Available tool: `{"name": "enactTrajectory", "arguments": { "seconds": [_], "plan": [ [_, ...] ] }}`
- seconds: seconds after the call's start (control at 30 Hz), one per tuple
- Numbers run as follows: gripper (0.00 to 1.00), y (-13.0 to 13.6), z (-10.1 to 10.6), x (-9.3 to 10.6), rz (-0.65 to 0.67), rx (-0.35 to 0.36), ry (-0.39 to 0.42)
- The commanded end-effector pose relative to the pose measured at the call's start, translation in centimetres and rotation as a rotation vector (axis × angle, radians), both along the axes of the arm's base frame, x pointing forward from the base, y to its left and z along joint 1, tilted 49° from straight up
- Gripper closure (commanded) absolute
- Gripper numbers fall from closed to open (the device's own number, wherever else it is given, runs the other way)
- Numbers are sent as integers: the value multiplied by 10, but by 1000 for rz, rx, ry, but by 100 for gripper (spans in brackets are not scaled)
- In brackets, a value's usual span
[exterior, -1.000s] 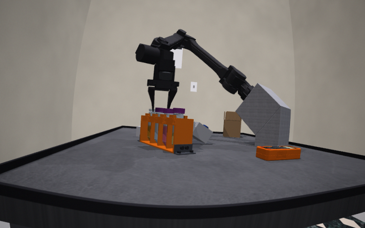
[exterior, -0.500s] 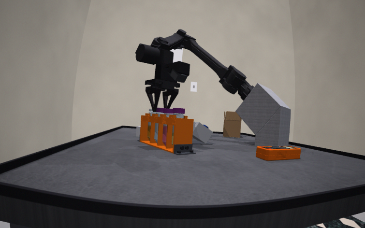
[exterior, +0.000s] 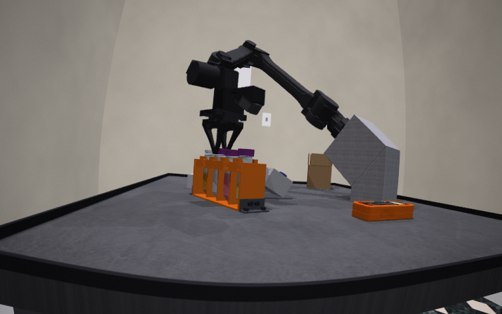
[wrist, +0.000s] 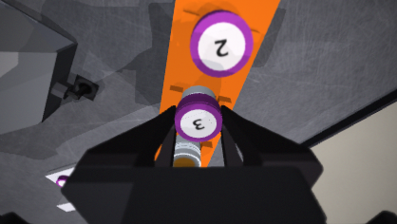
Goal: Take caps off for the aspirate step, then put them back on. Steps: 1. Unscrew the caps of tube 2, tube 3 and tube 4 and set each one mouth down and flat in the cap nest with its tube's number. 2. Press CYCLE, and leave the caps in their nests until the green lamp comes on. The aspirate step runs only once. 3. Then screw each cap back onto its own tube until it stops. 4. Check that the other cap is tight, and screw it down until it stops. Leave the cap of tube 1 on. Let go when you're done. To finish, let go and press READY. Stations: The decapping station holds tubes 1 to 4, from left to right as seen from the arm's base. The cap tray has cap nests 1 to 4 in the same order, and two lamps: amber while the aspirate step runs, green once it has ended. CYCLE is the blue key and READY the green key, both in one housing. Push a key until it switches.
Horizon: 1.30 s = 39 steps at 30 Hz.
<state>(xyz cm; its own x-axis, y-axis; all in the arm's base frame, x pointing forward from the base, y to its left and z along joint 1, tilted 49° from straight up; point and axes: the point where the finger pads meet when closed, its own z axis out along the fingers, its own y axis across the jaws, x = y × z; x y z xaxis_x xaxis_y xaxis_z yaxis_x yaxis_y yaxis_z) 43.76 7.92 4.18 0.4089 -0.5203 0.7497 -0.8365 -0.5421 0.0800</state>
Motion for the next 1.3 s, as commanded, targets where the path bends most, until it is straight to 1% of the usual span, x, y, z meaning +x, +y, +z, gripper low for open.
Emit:
{"name": "enactTrajectory", "arguments": {
  "seconds": [0.0, 0.23, 0.3, 0.63, 0.7, 0.9, 1.03, 1.07, 1.2, 1.27],
  "plan": [
    [100, 6, 5, 6, 17, 5, -6],
    [100, 6, 5, 6, 17, 5, -6],
    [100, 9, 5, 6, -50, 52, -86],
    [100, 6, 3, 5, -383, 225, -396],
    [100, 6, 3, 5, -383, 225, -396],
    [100, 5, 2, 5, -582, 334, -593],
    [100, 4, 1, 5, -698, 396, -705],
    [100, 6, 5, 6, -708, 414, -726],
    [100, 5, 2, 6, -835, 473, -843],
    [100, 5, 2, 6, -835, 473, -843]
  ]
}}
